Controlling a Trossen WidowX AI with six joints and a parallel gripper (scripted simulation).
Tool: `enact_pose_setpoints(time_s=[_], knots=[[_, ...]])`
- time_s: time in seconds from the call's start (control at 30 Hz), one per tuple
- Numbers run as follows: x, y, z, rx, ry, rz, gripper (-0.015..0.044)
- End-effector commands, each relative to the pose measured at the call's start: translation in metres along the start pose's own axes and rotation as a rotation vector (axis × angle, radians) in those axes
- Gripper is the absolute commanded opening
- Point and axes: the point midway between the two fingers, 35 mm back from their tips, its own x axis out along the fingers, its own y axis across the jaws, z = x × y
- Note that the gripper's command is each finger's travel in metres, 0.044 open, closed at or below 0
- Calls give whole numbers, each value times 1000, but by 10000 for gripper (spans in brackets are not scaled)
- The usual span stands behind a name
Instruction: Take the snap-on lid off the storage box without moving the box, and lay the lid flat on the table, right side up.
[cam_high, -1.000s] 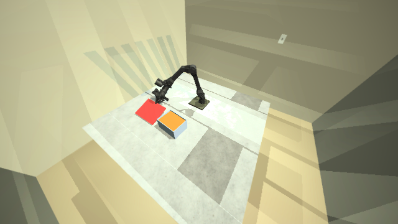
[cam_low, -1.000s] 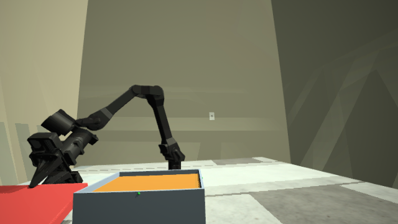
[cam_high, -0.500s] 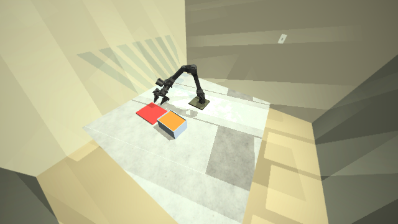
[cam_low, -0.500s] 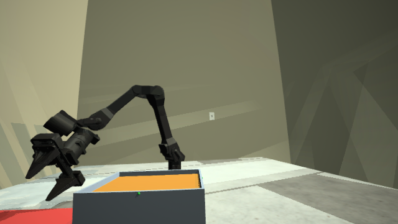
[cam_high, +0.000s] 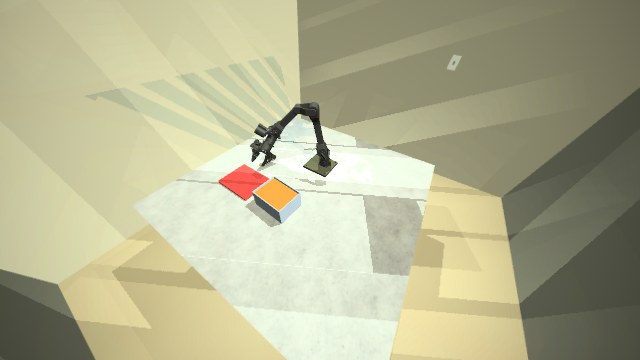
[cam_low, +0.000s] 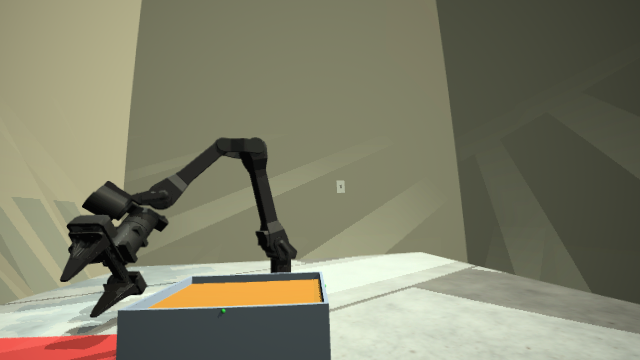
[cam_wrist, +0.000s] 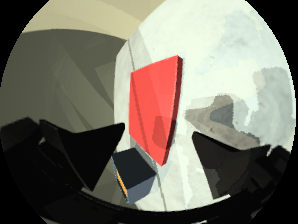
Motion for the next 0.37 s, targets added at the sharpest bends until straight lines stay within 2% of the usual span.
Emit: enact_pose_setpoints(time_s=[0.0, 0.33], knots=[[-6, -8, -2, 4, 7, -2, 440], [-21, -21, -2, 4, 7, -4, 440]])
